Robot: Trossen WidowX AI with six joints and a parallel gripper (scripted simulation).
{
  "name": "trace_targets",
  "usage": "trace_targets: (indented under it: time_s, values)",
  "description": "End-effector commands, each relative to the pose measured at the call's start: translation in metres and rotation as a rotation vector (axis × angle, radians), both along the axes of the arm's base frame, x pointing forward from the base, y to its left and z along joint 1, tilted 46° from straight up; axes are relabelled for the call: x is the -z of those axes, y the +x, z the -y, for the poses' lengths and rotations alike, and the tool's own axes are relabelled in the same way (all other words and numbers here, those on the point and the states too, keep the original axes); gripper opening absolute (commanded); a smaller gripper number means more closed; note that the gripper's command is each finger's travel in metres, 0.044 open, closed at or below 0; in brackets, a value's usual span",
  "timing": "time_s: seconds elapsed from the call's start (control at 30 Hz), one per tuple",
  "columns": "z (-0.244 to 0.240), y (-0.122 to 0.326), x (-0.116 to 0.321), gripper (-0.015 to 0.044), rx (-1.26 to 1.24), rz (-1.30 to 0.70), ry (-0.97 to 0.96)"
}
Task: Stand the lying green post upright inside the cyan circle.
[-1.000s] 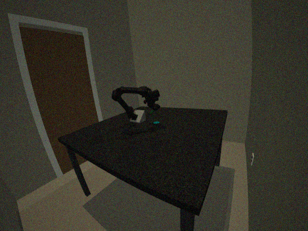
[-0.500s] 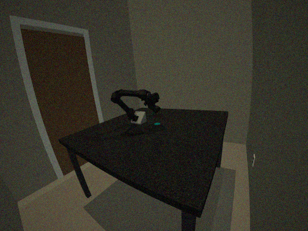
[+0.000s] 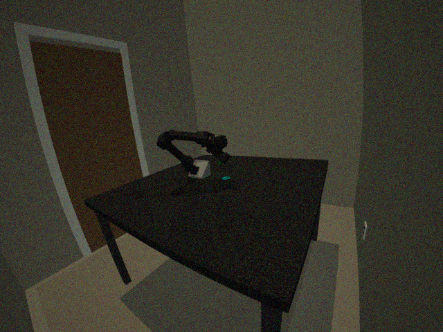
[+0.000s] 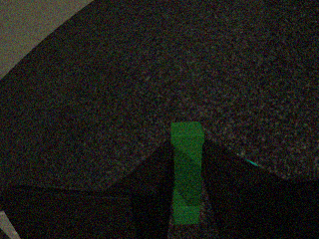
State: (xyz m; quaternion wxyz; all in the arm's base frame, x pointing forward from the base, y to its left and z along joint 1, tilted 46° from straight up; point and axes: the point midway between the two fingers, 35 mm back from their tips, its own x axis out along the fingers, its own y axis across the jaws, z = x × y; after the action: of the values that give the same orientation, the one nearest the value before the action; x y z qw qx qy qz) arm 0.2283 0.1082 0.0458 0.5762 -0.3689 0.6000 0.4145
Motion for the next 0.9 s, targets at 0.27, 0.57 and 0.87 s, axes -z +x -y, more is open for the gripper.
trace_targets:
  time_s: [0.27, 0.57, 0.87]
  values:
    - [0.0003, 0.0001, -0.0010, 0.0023, -0.011, 0.032, 0.084]
    - [0.0005, 0.0007, -0.0024, 0.0023, -0.022, 0.062, 0.144]
    - [0.0008, 0.0014, -0.0043, 0.0023, -0.034, 0.097, 0.203]
